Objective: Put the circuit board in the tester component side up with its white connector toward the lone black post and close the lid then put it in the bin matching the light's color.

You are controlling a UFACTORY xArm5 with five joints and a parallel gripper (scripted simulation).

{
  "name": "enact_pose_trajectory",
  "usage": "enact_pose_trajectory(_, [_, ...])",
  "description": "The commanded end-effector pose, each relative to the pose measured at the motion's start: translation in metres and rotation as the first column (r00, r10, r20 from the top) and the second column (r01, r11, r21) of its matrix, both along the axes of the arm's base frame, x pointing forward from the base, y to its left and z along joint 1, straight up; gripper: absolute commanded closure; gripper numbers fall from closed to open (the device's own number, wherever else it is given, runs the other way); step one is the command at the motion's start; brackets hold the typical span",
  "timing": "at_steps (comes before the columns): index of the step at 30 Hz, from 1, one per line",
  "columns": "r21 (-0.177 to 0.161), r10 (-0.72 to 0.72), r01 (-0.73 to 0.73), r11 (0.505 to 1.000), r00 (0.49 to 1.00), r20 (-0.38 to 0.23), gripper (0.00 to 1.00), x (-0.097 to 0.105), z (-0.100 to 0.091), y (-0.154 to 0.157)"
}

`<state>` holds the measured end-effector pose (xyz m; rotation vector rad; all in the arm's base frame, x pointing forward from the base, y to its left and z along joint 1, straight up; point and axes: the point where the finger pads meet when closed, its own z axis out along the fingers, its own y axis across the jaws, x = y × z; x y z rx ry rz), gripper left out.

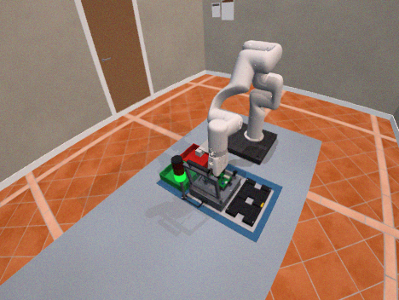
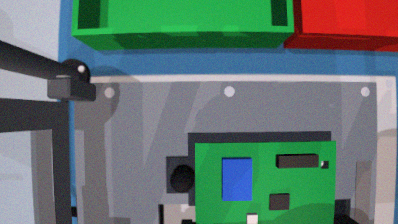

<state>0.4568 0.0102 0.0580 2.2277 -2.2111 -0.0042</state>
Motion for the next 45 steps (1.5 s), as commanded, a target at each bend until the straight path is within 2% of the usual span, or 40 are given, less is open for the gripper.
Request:
enact_pose_trajectory(1, [0.0, 0.0, 0.0, 1.0, 1.0, 0.004, 0.21, 0.0013, 0.002, 0.0])
enact_pose_trajectory(45, [0.0, 0.0, 0.0, 1.0, 1.0, 0.004, 0.21, 0.0014, 0.0119, 0.0])
